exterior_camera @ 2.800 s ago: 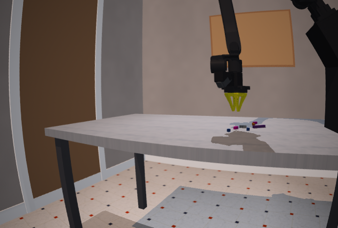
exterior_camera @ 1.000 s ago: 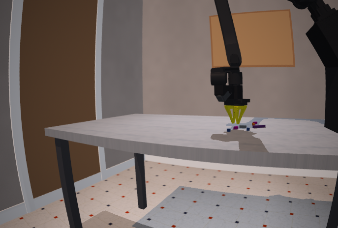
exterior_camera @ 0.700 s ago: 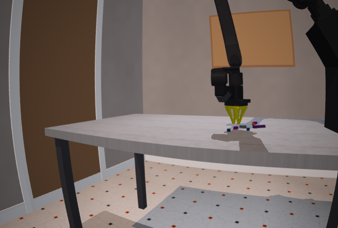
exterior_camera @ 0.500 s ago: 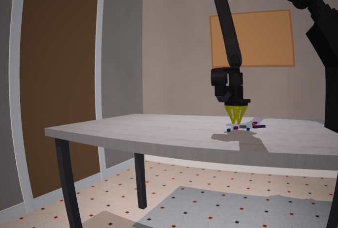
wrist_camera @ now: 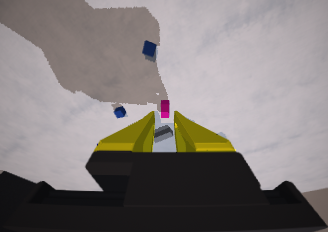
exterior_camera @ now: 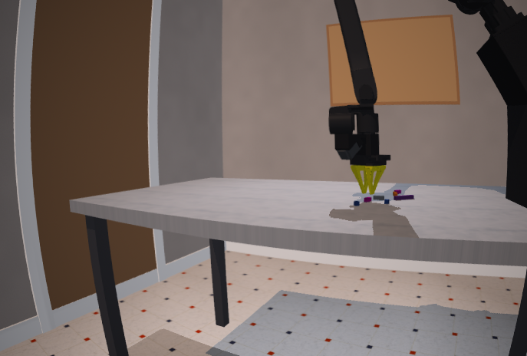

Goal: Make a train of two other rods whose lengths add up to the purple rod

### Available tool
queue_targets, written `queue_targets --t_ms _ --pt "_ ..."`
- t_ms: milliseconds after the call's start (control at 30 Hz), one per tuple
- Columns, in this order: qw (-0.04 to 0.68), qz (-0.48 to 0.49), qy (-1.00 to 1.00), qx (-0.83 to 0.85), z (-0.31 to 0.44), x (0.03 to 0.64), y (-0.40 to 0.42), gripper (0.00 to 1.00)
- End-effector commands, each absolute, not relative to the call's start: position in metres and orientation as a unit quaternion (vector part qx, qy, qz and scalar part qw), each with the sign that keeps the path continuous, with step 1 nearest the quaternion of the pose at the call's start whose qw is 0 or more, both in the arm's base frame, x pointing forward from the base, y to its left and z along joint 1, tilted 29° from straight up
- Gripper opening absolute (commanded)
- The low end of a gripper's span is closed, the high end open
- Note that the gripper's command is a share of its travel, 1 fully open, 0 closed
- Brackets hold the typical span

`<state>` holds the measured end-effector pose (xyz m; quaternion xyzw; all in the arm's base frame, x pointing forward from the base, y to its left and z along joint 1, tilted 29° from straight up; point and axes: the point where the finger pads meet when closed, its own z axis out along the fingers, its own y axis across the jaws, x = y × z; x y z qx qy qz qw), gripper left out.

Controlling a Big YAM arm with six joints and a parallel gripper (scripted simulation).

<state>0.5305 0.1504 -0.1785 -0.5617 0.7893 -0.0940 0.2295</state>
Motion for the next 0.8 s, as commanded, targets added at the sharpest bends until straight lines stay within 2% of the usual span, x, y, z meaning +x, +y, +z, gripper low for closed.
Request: queue_targets --t_ms 0,767 --pt "0.235 -0.097 0.787 -0.563 -0.1813 0.5358 0.147 0.23" --pt "0.23 -0.095 0.789 -0.562 -0.1845 0.5302 0.1406 0.23"
